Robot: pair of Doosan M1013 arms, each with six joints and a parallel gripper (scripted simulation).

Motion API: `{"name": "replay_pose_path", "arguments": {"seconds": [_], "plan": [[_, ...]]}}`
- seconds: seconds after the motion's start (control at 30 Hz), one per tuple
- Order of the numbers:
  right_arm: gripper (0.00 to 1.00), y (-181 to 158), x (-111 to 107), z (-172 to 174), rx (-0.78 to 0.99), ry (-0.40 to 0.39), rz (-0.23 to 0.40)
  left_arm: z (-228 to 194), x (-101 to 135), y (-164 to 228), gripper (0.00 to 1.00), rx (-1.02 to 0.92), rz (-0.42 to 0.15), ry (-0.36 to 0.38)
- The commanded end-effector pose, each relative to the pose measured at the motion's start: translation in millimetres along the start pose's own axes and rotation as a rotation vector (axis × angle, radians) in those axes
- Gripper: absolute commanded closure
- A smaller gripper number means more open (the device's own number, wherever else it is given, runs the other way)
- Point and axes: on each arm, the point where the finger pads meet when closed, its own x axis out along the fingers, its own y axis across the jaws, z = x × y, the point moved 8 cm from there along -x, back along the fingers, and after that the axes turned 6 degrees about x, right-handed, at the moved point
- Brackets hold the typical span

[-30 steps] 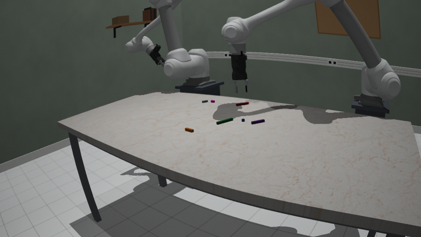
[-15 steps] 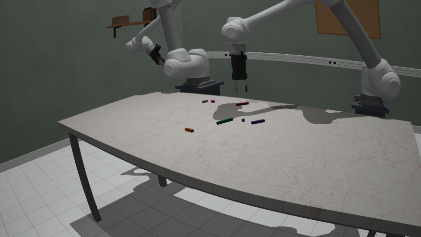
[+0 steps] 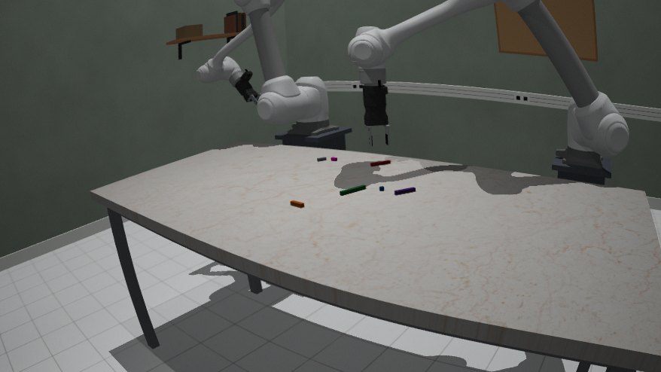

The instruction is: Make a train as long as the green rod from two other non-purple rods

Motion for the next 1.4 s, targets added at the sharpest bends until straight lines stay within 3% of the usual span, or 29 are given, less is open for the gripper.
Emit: {"name": "replay_pose_path", "arguments": {"seconds": [0.0, 1.03, 1.37], "plan": [[0.0, 0.1, -0.5, -0.2, 0.0, -0.001, 0.0, 0.0, -1.4, 0.4, 0.0, 0.0, 0.002, 0.0], [0.0, 0.1, -0.5, -0.2, 0.0, -0.001, 0.0, -6.4, -1.4, 2.4, 0.0, 0.04, 0.002, 0.0], [0.0, 0.1, -0.5, -0.2, 0.0, -0.001, 0.0, -72.1, -1.4, 20.9, 0.0, 0.457, 0.002, 0.001]]}}
